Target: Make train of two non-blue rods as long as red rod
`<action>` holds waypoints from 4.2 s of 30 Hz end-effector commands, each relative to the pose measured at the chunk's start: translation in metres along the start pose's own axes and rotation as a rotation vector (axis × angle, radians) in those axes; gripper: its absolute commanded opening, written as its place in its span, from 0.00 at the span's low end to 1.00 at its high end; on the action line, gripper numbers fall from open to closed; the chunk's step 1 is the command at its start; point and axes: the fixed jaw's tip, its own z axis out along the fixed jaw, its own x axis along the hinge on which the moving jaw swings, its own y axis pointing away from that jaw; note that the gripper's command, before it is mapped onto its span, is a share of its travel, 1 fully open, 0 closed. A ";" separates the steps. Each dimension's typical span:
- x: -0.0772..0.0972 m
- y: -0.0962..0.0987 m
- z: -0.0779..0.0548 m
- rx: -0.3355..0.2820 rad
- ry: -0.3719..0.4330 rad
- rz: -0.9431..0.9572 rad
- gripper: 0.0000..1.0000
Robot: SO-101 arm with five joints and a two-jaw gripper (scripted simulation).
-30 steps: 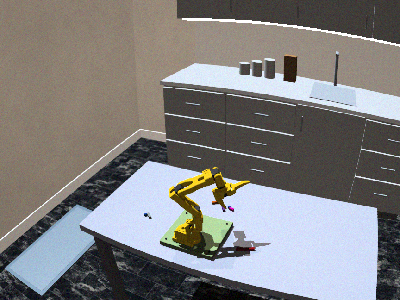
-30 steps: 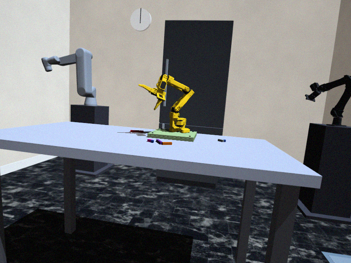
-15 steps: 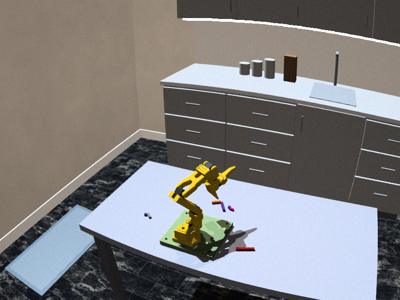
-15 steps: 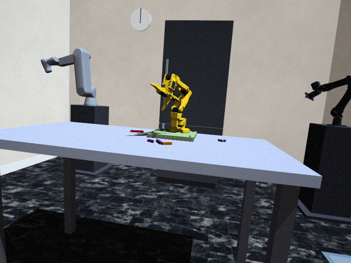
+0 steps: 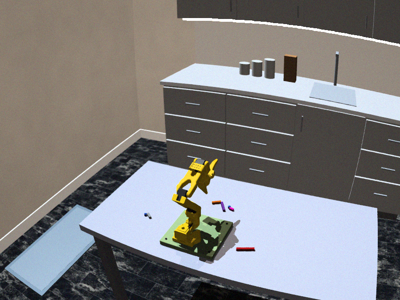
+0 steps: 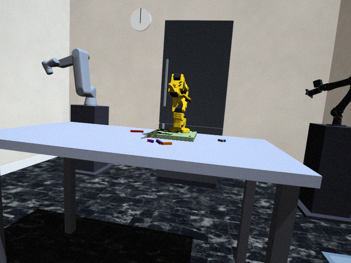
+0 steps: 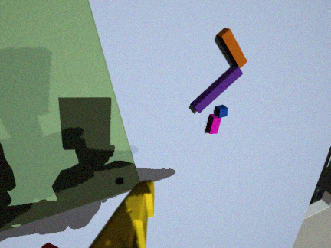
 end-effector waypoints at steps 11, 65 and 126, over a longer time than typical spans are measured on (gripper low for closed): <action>-0.006 -0.001 -0.002 0.007 -0.014 -0.032 1.00; -0.008 -0.002 0.001 -0.004 -0.017 -0.023 1.00; -0.097 0.037 -0.011 -0.012 -0.222 -0.683 1.00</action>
